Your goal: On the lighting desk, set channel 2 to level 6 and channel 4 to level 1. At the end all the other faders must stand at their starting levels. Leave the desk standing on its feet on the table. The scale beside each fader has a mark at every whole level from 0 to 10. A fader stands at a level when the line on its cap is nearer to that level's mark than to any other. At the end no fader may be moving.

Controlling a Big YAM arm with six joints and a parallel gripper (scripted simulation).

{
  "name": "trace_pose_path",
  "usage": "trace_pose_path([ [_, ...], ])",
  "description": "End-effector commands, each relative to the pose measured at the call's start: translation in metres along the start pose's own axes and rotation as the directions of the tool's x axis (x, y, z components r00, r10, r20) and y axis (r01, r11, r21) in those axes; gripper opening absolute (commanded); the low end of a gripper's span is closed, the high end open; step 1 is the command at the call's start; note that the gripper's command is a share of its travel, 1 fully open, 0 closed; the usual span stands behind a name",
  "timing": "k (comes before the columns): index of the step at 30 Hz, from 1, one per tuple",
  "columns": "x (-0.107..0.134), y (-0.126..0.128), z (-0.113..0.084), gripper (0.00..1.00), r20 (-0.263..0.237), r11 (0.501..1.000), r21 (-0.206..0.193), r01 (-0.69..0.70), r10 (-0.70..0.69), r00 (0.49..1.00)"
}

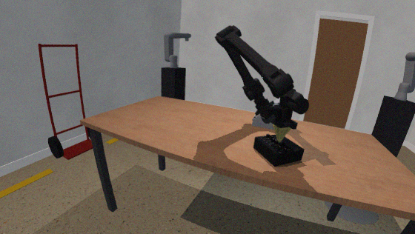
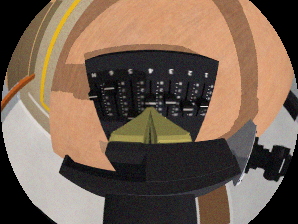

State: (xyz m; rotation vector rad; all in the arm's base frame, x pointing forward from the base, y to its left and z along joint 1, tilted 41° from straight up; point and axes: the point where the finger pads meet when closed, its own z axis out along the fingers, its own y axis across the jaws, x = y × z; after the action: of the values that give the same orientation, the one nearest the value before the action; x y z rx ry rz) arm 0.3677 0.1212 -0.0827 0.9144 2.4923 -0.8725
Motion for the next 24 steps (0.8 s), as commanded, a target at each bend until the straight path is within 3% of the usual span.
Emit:
trace_pose_path([
  [1,-0.0213,0.0112,-0.0128,0.0,0.007,0.999,-0.032,-0.025,0.025,1.0],
  [24,-0.0252,0.0111,-0.0127,0.0,0.007,0.999,-0.031,-0.024,0.024,1.0],
])
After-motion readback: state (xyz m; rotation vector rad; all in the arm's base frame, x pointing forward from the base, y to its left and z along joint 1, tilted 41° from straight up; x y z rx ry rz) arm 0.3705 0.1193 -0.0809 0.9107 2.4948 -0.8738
